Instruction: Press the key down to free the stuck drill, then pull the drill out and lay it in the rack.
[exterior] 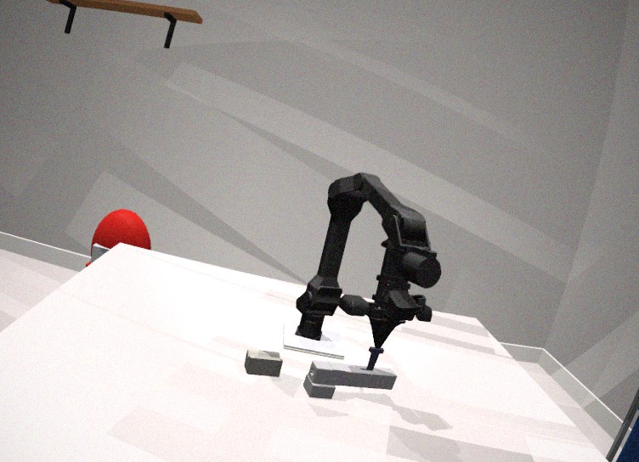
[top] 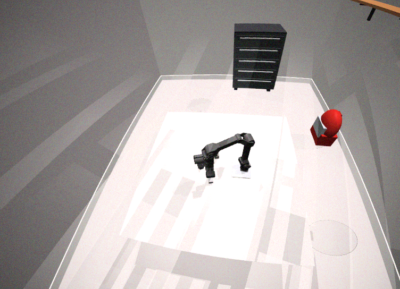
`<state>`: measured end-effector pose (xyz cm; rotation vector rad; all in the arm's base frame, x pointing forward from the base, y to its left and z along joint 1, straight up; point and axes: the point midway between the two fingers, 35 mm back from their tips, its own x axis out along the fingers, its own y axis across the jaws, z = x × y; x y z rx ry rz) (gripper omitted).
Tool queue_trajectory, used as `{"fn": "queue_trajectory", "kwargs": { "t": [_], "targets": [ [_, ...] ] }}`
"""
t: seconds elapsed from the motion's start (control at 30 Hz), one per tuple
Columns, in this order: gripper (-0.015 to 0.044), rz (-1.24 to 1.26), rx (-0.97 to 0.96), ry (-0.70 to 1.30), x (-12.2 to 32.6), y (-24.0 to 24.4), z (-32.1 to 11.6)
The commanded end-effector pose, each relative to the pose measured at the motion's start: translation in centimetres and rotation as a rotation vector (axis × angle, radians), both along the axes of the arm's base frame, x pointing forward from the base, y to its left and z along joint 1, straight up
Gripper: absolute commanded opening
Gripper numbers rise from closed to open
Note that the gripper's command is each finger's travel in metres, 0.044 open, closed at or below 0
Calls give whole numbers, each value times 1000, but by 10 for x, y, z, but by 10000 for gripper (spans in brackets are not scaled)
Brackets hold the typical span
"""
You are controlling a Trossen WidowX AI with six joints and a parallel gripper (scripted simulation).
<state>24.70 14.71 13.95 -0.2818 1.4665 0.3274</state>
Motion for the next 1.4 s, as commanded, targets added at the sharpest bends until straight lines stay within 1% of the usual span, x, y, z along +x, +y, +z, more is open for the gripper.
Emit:
{"fn": "queue_trajectory", "kwargs": {
  "t": [0.0, 0.3, 0.43, 0.67, 0.8, 0.87, 1.13, 1.37],
  "targets": [
    [0, 1, -33, 51, -4, -4, -21],
    [0, 1, -33, 51, -4, -4, -27],
    [105, 1, -33, 51, -1, -2, -9],
    [289, 1, -33, 51, -1, -1, 52],
    [394, 1, -33, 51, -1, -1, 54],
    [440, 44, -26, 38, 2, -5, 44],
    [440, 569, -68, 19, 38, -60, 11],
    [440, 1083, -97, 11, 56, -106, -16]
  ]
}}
